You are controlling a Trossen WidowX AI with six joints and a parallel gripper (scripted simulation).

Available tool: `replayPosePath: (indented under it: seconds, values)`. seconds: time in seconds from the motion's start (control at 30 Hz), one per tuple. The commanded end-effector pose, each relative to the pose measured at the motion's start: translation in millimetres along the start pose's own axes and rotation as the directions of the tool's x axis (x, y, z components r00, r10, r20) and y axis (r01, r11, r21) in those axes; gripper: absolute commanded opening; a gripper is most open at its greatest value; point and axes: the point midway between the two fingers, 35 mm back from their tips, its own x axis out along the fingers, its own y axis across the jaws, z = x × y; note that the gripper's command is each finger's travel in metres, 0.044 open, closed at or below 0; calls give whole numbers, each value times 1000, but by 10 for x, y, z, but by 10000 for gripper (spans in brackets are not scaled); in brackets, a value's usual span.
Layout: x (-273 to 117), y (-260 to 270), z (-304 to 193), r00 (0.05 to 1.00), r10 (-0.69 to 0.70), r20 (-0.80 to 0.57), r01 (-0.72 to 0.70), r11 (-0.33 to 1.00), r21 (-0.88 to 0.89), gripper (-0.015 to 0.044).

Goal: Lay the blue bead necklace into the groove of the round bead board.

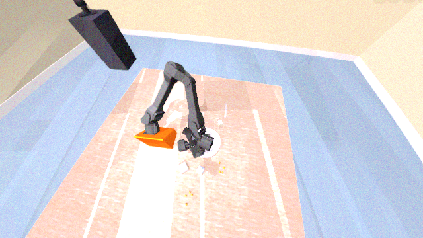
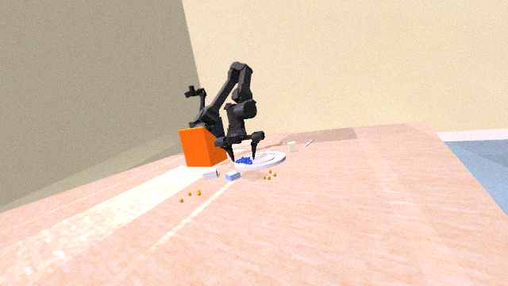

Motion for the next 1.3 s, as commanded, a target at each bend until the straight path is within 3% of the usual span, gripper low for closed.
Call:
replayPosePath:
  seconds: [0.0,0.03,0.3,1.13,1.27]
  values:
    - [26,-21,-14,1000,0,-6,0,1000,9,380]
    - [26,-21,-14,1000,0,-6,0,1000,9,380]
    - [7,-4,0,1000,0,0,0,1000,1,170]
    - [7,-4,0,1000,0,0,0,1000,1,3]
    - [7,-4,0,1000,0,0,0,1000,1,0]
